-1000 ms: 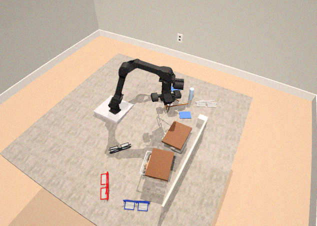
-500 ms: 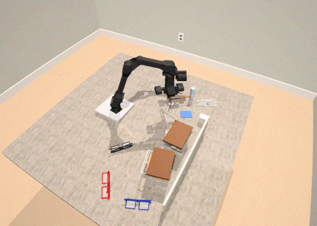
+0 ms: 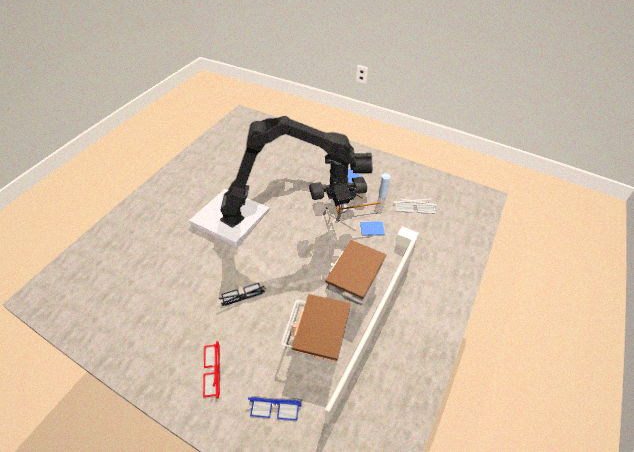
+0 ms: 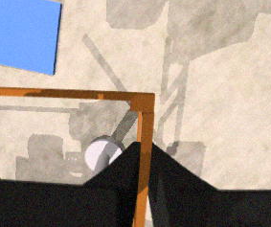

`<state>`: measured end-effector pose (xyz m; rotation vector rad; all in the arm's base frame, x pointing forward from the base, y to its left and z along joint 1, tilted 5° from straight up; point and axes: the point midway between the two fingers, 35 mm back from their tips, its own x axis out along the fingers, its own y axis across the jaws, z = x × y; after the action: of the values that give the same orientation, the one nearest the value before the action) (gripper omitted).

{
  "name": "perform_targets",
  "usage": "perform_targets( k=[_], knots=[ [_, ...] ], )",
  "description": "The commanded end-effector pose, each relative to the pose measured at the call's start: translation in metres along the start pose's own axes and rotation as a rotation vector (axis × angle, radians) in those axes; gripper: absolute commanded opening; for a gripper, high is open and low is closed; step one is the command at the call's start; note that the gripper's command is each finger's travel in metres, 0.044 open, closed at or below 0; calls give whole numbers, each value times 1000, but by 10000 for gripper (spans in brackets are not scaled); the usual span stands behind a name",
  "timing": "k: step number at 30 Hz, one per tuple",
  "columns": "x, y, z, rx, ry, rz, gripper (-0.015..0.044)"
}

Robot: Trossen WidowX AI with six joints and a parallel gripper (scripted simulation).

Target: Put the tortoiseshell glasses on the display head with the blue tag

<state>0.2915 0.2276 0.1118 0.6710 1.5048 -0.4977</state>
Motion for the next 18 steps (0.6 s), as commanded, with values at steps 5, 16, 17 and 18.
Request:
perform_targets(
  k=[5, 16, 17, 18],
  knots=[
    [12, 0, 0, 5, 3, -4, 0],
    [12, -8, 5, 5, 3, -5, 0],
    [12, -8, 6, 5, 3, -5, 0],
    [12, -9, 6, 5, 3, -5, 0]
  ],
)
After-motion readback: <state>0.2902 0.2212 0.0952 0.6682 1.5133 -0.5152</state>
